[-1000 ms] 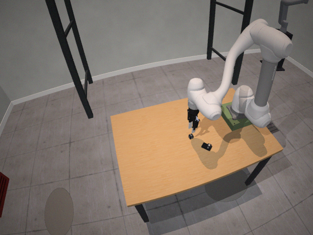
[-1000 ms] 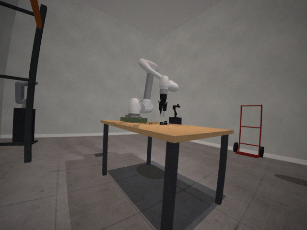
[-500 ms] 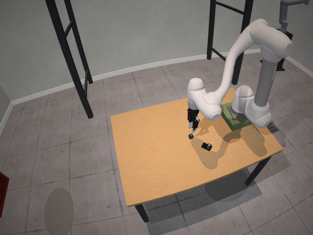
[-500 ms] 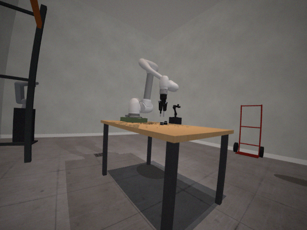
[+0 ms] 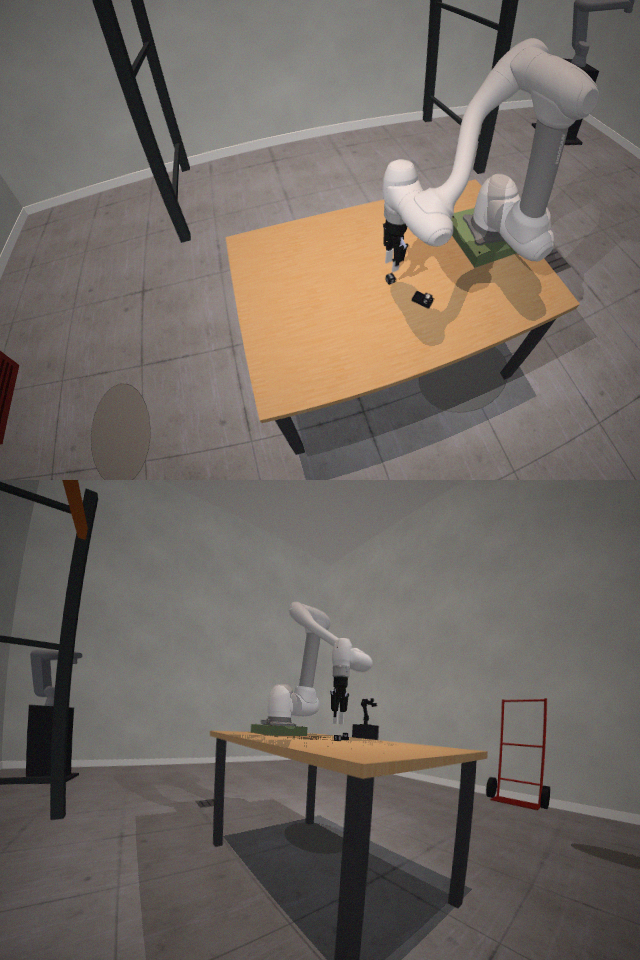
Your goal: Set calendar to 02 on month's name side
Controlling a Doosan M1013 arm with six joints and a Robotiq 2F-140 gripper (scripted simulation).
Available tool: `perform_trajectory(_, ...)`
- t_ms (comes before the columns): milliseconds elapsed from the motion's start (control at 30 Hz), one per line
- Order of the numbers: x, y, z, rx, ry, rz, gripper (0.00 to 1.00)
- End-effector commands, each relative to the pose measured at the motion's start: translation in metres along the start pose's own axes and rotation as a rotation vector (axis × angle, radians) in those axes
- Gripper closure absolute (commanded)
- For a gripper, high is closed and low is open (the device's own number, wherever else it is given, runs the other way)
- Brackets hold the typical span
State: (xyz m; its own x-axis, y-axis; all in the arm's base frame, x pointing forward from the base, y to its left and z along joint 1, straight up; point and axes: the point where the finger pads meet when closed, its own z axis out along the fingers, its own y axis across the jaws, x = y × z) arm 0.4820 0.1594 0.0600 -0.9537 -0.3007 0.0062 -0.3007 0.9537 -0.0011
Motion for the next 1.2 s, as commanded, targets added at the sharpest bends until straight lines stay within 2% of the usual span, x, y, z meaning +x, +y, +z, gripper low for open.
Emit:
perform_trajectory(0,0.0,0.0,0.001,0.0,0.0,0.0,0.65)
perform_trajectory(1167,0.0,0.001,0.043,0.0,0.0,0.0,0.65)
